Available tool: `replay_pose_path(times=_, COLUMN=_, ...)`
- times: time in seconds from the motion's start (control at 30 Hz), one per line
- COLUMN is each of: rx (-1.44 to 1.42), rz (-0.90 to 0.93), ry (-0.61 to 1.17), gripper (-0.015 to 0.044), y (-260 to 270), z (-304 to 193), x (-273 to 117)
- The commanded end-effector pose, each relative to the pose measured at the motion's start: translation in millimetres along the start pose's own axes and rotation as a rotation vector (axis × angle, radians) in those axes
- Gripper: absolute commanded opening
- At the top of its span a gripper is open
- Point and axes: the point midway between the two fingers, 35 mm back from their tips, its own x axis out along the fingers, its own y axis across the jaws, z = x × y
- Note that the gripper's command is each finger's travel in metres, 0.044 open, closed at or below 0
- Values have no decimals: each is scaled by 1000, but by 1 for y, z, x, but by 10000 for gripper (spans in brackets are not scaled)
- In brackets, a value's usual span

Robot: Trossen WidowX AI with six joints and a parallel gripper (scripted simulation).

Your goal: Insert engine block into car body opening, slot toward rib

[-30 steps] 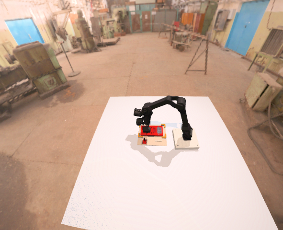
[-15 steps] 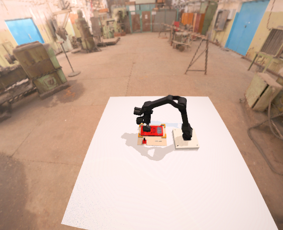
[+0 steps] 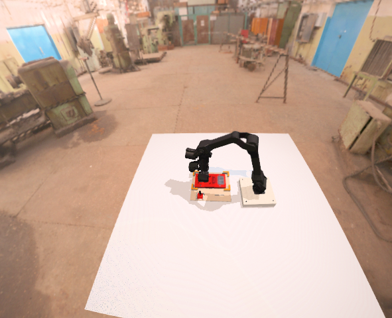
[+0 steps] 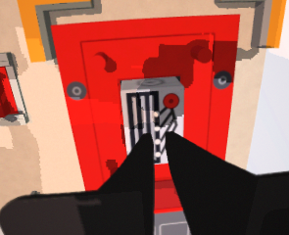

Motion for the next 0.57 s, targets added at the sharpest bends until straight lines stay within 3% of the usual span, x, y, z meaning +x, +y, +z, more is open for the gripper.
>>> replay_pose_path(times=0.0, rx=0, rz=2, ry=0, gripper=0, y=0, z=0, x=-1)
replay_pose_path(times=0.47, rx=0, rz=2, ry=0, gripper=0, y=0, z=0, x=-1)
replay_pose_path(times=0.53, rx=0, rz=2, ry=0, gripper=53, y=0, z=0, x=-1)
